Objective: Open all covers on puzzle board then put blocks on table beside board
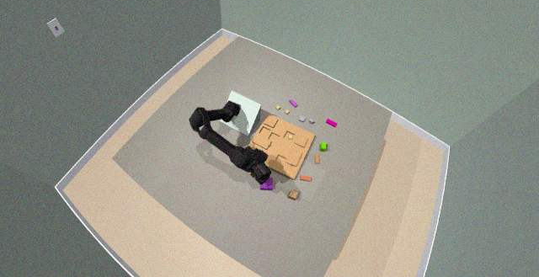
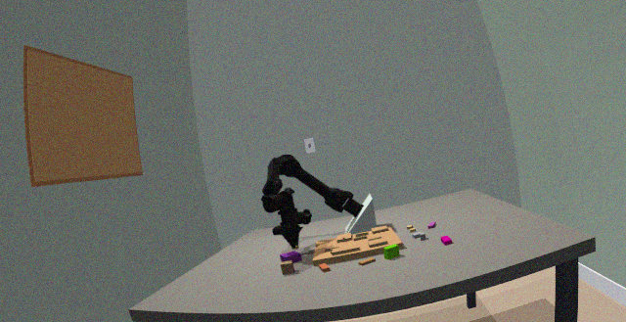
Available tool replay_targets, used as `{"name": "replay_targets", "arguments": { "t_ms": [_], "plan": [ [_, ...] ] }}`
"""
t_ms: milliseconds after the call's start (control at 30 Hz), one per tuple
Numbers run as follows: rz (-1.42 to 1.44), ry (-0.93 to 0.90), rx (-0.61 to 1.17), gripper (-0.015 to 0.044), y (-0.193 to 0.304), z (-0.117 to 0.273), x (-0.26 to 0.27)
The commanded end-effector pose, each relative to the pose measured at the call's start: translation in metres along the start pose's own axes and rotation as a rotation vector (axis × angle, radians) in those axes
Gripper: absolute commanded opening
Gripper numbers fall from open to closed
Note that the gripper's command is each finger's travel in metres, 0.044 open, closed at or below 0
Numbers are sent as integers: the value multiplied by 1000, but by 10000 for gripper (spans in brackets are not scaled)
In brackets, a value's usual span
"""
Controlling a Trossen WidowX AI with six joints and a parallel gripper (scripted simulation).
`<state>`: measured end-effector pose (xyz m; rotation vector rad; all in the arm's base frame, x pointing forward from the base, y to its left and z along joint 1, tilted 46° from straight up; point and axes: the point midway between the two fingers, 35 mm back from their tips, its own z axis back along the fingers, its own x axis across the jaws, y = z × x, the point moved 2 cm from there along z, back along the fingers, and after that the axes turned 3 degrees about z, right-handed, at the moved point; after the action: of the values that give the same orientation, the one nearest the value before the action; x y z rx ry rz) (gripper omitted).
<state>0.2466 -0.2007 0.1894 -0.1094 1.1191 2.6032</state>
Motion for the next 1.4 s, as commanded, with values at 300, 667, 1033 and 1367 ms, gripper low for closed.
{"name": "replay_targets", "arguments": {
  "t_ms": [300, 667, 1033, 1367],
  "plan": [
    [6, -2, 4, 80, 1, -22, 4],
    [1, 0, 8, 211, 2, -24, 4],
    [1, 0, 6, 440, 2, -17, 3],
    [-1, -1, 0, 440, 0, 15, 2]
  ]
}}
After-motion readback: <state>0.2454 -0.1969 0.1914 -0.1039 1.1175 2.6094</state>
